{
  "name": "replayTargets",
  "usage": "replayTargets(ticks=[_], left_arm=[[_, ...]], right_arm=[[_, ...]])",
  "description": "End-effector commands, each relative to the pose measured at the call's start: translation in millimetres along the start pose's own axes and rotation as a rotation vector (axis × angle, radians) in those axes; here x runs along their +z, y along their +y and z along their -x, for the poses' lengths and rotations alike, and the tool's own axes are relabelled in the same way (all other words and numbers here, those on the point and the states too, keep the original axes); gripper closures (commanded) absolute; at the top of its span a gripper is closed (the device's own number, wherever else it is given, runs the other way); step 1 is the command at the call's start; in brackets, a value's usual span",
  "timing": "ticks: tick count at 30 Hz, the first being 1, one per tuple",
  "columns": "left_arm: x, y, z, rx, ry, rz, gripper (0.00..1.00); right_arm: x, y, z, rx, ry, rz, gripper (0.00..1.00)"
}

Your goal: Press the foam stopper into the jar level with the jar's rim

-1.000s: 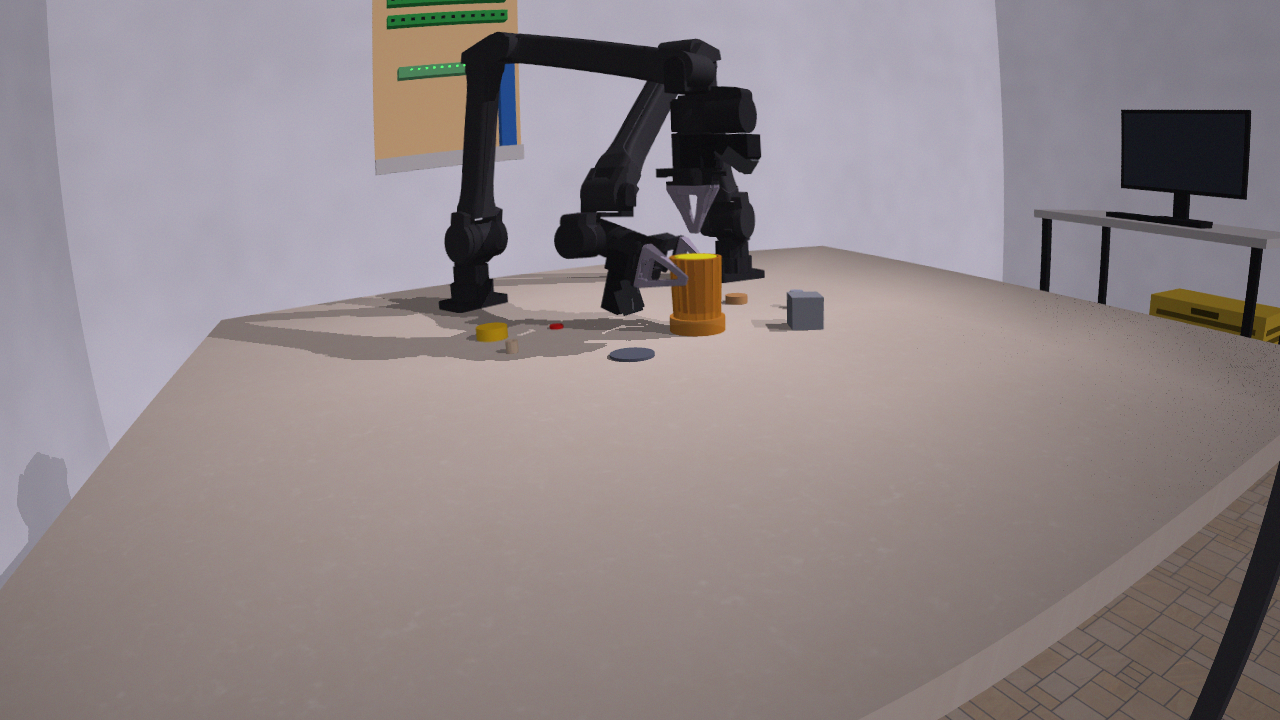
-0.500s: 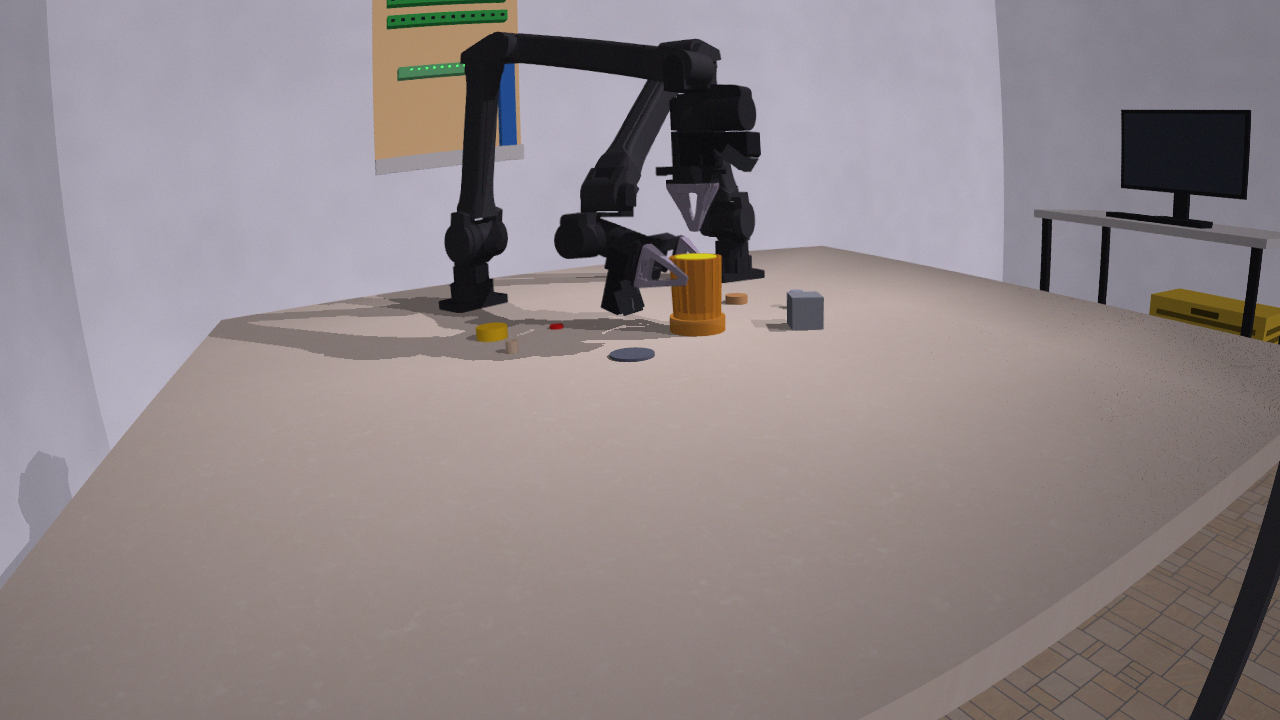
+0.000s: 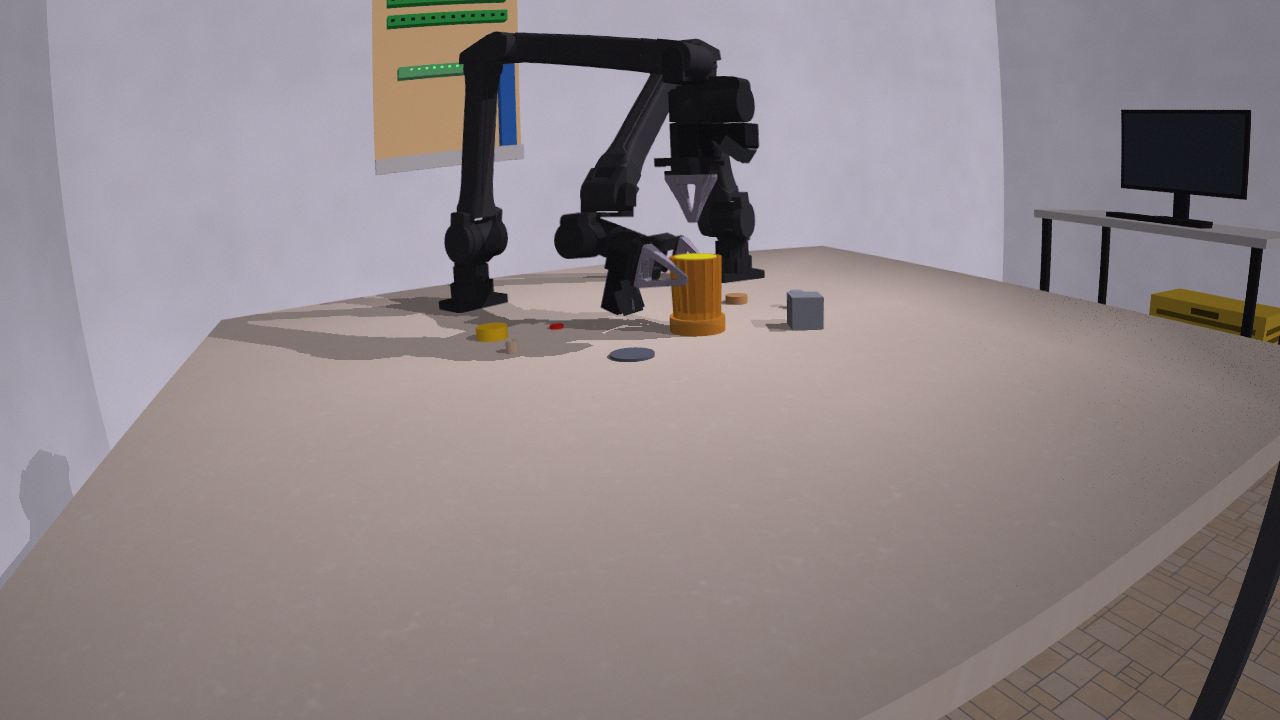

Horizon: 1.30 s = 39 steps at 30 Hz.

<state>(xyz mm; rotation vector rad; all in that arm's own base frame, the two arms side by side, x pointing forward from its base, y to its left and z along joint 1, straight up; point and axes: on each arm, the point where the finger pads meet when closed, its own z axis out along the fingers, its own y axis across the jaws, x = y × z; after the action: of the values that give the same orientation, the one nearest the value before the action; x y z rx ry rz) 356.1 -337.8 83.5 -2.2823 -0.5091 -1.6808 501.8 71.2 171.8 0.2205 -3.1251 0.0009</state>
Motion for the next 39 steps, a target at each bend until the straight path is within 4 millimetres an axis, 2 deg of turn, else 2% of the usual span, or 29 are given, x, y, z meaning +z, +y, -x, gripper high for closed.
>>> replayTargets(ticks=[1,5,7,10,11,14,16,20,27,28,39], left_arm=[[-2,1,-14,-0.023,0.005,0.0,0.36],[-2,1,-14,-0.023,0.005,0.0,0.36],[-2,1,-14,-0.023,0.005,0.0,0.36],[-2,1,-14,-0.023,0.005,0.0,0.36],[-2,1,-14,-0.023,0.005,0.0,0.02],[-1,2,-13,-0.032,0.004,0.003,0.02],[3,1,-1,-0.008,0.002,-0.005,0.02],[0,6,-5,-0.019,0.002,0.002,0.02],[4,1,2,-0.009,0.0,-0.006,0.02],[-12,19,-7,-0.03,0.001,0.022,0.02],[-36,18,-6,-0.025,-0.001,0.022,0.02]], right_arm=[[-51,-4,17,0.001,-0.086,0.0,1.0],[-42,-4,20,0.001,-0.048,0.001,1.0],[-62,-4,17,0.001,-0.074,0.001,1.0],[-55,-4,13,0.001,-0.057,0.001,1.0],[-51,-4,12,0.001,-0.048,0.001,1.0],[-48,-4,11,0.001,-0.041,0.001,1.0],[-45,-4,10,0.001,-0.037,0.001,1.0],[-43,-2,11,0.0,-0.043,0.001,1.0],[-33,-4,8,0.001,-0.033,0.001,1.0],[-33,-4,8,0.001,-0.033,0.001,1.0],[-33,-4,8,0.001,-0.033,0.001,1.0]])
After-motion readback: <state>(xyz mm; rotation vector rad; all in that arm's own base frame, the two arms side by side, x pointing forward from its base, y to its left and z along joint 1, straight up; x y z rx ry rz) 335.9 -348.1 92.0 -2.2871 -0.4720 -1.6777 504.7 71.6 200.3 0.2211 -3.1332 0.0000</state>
